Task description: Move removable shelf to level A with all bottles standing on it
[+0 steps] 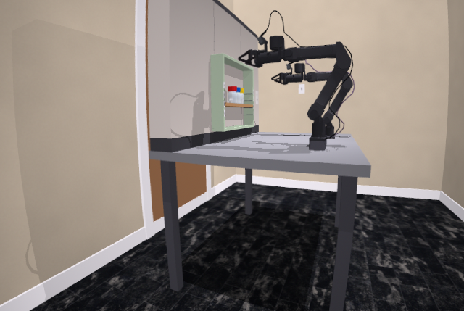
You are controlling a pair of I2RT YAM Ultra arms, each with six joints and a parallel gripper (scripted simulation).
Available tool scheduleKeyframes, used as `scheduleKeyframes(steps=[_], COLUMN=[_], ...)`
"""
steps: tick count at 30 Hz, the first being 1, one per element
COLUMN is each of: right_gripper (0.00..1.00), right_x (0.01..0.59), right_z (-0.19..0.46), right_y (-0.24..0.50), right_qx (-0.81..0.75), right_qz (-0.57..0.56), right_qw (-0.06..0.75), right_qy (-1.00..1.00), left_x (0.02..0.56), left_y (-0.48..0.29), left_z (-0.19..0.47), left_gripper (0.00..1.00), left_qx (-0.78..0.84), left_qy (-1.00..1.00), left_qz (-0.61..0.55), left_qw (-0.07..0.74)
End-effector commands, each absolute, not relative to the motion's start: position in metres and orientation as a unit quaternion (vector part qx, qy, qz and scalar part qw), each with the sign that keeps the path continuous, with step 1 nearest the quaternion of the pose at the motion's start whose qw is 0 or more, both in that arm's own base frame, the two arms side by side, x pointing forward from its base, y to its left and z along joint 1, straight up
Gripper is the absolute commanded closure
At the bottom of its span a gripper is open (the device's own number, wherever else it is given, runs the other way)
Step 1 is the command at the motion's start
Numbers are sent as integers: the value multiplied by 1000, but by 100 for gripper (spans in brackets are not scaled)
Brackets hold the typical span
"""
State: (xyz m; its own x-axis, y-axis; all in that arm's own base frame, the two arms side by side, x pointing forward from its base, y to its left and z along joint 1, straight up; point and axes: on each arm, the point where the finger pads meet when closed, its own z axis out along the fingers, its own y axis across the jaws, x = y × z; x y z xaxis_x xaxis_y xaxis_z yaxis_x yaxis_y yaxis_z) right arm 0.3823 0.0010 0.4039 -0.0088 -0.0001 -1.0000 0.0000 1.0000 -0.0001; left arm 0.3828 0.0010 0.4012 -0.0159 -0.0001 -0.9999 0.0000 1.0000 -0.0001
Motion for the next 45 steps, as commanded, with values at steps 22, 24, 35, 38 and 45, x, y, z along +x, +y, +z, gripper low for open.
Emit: scheduleKeyframes(steps=[22,24,35,38,45], right_gripper=[0,0,0,0,0], right_x=[381,381,380,379,378], right_z=[398,396,387,383,376], right_y=[3,4,9,10,13], right_qx=[-17,-24,-54,-65,-89], right_qz=[-17,-24,-56,-67,-92], right_qw=[704,703,701,700,697], right_qy=[710,710,709,708,705], left_x=[381,380,376,375,372], left_y=[-1,-1,-4,-5,-7], left_z=[395,392,380,376,366], left_gripper=[0,0,0,0,0], left_qx=[17,24,55,66,91], left_qy=[712,712,710,709,706], left_qz=[17,24,55,66,91], left_qw=[701,701,700,699,696])
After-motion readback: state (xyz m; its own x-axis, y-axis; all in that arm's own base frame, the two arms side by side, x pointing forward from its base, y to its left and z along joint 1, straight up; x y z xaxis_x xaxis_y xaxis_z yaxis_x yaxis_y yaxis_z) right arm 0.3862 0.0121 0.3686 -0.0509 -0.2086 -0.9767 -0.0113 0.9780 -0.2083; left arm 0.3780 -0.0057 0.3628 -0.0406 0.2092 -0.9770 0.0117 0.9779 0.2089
